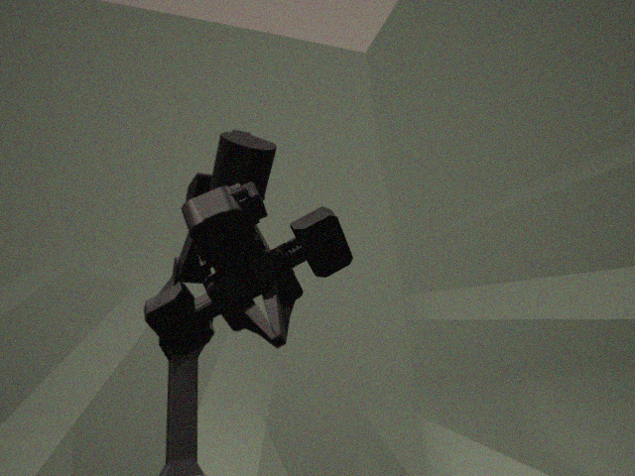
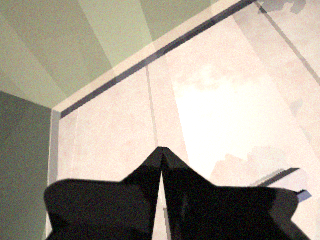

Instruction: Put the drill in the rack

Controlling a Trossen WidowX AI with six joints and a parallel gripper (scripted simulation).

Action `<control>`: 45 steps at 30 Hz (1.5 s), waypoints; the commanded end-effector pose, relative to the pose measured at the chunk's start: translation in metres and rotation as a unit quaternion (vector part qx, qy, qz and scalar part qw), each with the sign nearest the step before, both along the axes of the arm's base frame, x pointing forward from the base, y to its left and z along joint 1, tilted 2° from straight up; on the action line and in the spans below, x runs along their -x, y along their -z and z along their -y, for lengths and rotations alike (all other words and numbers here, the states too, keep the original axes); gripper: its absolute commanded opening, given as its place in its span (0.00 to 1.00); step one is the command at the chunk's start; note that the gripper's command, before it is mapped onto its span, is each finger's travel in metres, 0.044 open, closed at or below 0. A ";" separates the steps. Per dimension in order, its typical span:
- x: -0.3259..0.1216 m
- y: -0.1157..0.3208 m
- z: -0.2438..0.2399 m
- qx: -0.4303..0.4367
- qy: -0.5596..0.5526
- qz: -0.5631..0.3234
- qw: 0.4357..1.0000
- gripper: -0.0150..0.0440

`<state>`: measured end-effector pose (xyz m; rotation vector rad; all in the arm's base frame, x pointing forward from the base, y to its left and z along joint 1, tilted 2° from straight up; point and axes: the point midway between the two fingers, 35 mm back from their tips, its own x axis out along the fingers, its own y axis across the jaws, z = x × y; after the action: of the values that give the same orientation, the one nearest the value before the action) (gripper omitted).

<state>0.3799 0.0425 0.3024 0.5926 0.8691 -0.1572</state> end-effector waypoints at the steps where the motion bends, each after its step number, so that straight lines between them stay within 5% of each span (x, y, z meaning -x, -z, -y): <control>1: 0.013 0.059 0.047 0.099 -0.067 -0.097 0.988 0.25; 15: 0.095 0.161 0.131 0.163 -0.305 -0.302 0.889 0.25; 45: 0.101 0.179 0.134 0.160 -0.315 -0.308 0.883 0.25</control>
<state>0.2803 -0.0907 0.1273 -0.0871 1.5718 0.1154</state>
